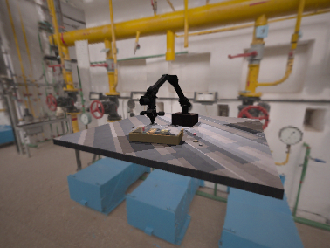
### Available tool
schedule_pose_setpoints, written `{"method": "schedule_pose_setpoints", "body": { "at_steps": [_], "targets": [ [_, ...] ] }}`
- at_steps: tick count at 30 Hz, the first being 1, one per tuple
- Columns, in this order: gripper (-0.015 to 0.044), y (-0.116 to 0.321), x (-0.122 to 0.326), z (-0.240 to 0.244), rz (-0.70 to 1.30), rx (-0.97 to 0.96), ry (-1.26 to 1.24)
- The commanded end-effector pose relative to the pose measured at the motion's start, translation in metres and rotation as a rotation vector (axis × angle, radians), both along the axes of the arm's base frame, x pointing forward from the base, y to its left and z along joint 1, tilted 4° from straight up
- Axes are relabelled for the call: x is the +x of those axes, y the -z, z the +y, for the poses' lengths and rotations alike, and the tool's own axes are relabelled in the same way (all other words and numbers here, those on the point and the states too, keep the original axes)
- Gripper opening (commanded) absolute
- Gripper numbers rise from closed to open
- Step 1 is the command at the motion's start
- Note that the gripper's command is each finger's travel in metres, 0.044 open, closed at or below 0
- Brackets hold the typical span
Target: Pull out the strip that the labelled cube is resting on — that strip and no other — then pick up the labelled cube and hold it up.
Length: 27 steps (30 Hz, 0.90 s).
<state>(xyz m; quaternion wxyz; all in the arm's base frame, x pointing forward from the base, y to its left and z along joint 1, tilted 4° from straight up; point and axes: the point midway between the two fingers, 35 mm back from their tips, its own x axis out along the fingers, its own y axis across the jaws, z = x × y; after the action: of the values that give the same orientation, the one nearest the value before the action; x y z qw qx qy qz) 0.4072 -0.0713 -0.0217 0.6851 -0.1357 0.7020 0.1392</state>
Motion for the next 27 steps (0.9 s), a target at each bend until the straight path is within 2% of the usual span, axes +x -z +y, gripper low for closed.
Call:
{"method": "schedule_pose_setpoints", "body": {
  "at_steps": [1, 27],
  "targets": [
    [0.0, 0.011, -0.002, 0.0, 0.01, -0.001, -0.007],
    [0.0, 0.046, -0.008, 0.0, 0.01, -0.001, -0.007]
  ]
}}
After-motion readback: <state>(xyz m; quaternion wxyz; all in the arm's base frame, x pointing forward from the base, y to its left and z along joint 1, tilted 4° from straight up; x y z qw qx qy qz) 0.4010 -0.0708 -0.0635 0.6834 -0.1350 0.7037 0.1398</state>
